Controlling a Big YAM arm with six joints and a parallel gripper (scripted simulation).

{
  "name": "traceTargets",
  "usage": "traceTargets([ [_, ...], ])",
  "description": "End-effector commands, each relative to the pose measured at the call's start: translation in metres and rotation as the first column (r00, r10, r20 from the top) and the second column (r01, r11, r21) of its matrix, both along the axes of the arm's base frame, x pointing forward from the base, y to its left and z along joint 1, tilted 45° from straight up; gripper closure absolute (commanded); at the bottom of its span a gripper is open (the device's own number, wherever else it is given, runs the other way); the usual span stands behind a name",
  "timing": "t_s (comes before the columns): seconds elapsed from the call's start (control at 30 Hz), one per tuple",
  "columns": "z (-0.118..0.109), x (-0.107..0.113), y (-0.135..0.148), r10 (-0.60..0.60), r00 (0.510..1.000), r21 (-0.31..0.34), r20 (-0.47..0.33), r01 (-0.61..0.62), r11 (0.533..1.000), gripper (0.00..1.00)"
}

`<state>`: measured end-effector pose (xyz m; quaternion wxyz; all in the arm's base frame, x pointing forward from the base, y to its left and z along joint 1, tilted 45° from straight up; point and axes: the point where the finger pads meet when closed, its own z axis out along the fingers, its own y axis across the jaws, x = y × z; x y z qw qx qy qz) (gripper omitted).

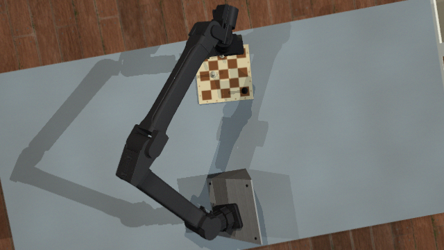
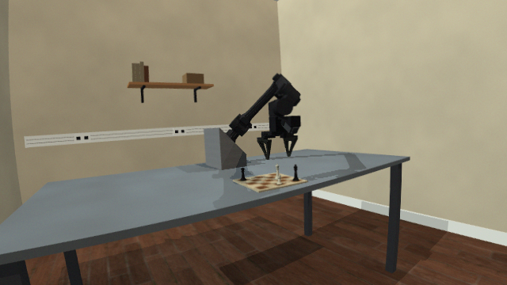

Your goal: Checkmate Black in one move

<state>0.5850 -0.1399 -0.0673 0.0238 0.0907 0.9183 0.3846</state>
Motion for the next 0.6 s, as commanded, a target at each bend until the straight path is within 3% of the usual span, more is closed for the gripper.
traceTargets([
  [0.0,0.032,0.014,-0.032,-0.023,0.998,-0.029,0.061,0.025,0.999,0.0],
  [0.23,0.052,0.009,-0.051,-0.022,0.998,-0.031,0.061,0.024,0.999,0.0],
  [0.37,0.047,0.004,-0.057,-0.023,0.999,-0.022,0.041,0.024,0.999,0.0],
  [0.47,0.071,0.004,-0.07,-0.022,0.998,-0.034,0.061,0.024,0.999,0.0],
  [0.57,0.075,0.001,-0.078,-0.023,0.998,-0.029,0.052,0.024,0.999,0.0],
])
